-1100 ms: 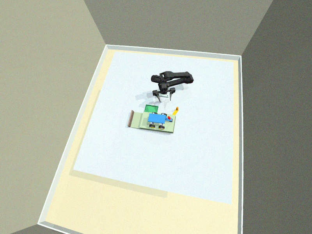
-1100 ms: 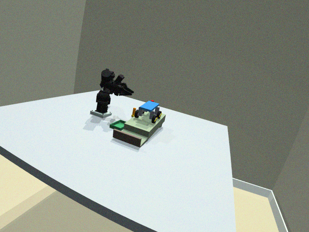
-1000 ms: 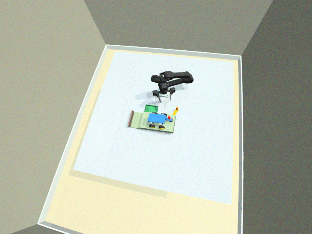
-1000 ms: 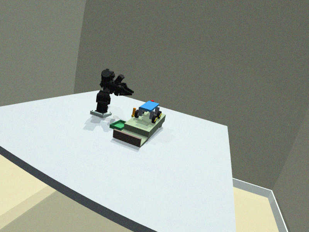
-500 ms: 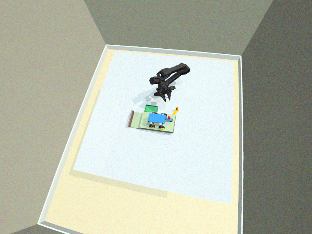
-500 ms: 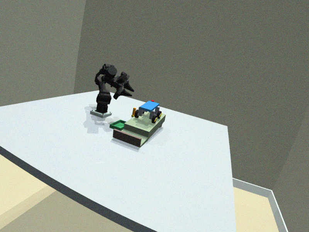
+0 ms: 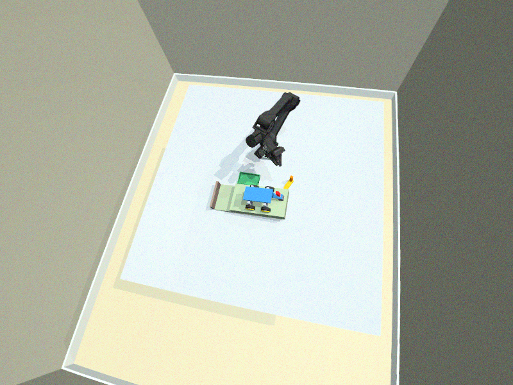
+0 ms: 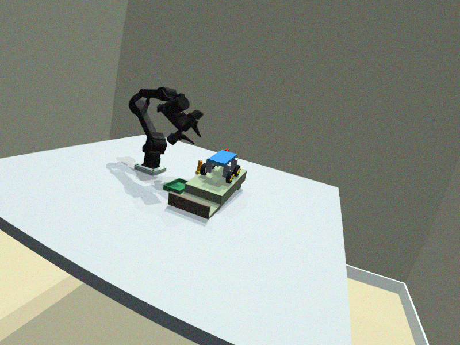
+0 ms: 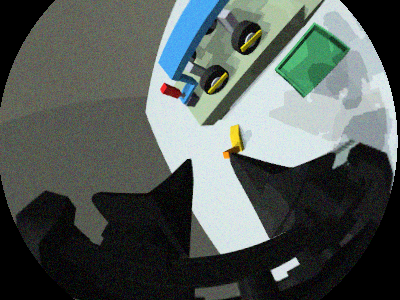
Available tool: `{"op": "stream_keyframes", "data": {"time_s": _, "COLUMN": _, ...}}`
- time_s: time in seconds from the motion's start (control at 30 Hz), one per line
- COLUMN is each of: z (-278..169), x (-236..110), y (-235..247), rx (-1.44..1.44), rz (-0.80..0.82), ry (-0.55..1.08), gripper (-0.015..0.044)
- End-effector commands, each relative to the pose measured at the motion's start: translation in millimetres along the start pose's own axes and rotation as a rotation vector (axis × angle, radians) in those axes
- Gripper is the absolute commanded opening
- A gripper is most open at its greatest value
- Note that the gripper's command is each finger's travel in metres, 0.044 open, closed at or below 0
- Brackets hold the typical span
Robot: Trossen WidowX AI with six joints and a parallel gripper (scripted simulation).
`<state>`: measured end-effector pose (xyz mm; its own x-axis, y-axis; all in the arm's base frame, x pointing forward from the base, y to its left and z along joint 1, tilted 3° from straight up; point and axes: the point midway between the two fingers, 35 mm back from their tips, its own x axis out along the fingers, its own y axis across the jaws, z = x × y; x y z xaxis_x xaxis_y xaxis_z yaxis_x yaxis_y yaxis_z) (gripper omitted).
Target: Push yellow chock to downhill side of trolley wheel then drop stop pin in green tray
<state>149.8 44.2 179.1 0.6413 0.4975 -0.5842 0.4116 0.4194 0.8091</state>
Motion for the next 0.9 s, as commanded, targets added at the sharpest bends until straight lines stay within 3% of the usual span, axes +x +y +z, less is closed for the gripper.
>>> {"op": "stream_keyframes", "data": {"time_s": 0.0, "z": -2, "x": 4, "y": 1, "rx": 0.184, "rz": -0.089, "ry": 0.062, "gripper": 0.0190}}
{"op": "stream_keyframes", "data": {"time_s": 0.43, "z": -8, "x": 19, "y": 6, "rx": 0.637, "rz": -0.403, "ry": 0.103, "gripper": 0.0190}}
{"op": "stream_keyframes", "data": {"time_s": 0.87, "z": -20, "x": 42, "y": 15, "rx": 0.957, "rz": -0.693, "ry": -0.070, "gripper": 0.0190}}
